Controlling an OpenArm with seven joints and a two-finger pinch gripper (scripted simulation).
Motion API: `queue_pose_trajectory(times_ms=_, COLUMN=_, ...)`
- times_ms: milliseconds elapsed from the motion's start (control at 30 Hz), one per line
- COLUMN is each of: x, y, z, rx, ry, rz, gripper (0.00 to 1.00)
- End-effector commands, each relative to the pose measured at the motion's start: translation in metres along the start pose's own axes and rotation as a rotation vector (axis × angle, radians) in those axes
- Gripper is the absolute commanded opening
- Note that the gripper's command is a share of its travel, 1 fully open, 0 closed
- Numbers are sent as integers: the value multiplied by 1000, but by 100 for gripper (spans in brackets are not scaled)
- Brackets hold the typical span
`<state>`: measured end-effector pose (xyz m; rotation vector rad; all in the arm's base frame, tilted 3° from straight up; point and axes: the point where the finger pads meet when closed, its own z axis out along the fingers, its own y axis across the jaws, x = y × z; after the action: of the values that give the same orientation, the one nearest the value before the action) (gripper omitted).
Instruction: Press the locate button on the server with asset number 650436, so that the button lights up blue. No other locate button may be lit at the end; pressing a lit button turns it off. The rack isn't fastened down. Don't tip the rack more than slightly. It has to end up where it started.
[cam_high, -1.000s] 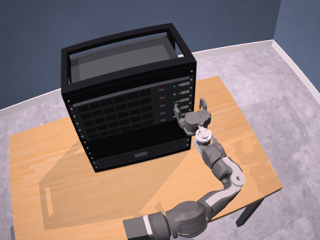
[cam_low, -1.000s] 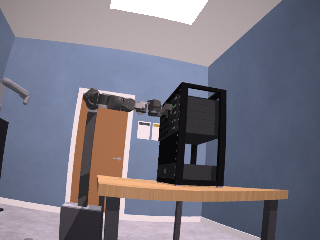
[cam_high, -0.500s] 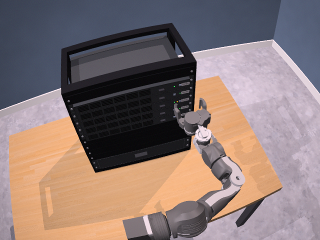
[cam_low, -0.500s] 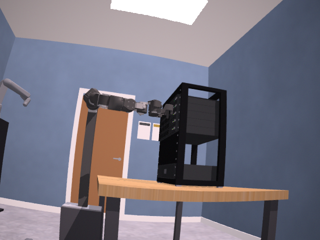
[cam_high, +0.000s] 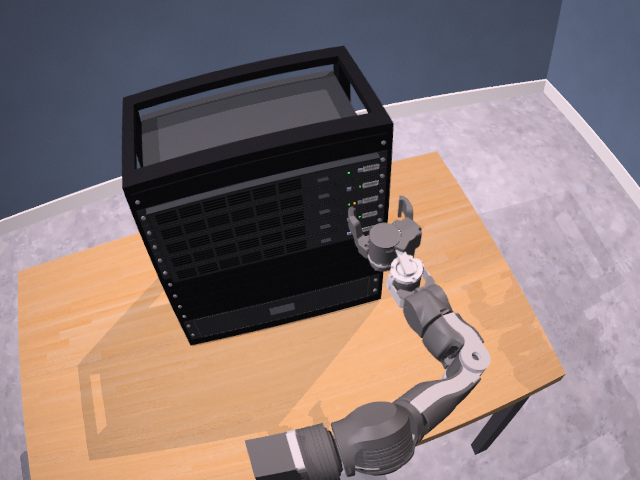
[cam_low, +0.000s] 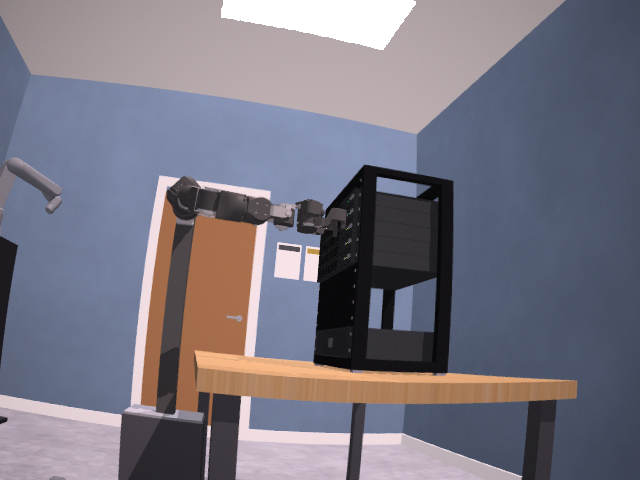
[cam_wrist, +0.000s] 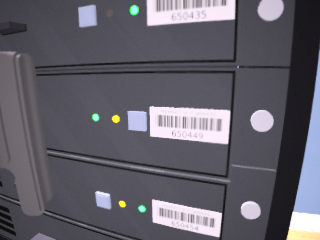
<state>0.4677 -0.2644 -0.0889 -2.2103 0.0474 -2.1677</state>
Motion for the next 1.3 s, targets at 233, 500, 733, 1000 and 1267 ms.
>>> queue_pose_trajectory(times_ms=233, x=1, y=-2, z=1, rx=7, ry=1, rz=-1, gripper=60)
queue_pose_trajectory(times_ms=500, x=1, y=-2, z=1, rx=7, ry=1, rz=-1, gripper=60)
queue_pose_trajectory(times_ms=733, x=1, y=-2, z=1, rx=7, ry=1, rz=-1, gripper=60)
queue_pose_trajectory(times_ms=1000, x=1, y=-2, z=-2, rx=7, ry=1, rz=-1, gripper=60)
queue_pose_trajectory(times_ms=1267, x=1, y=-1, z=-17, rx=7, ry=1, rz=-1, gripper=60)
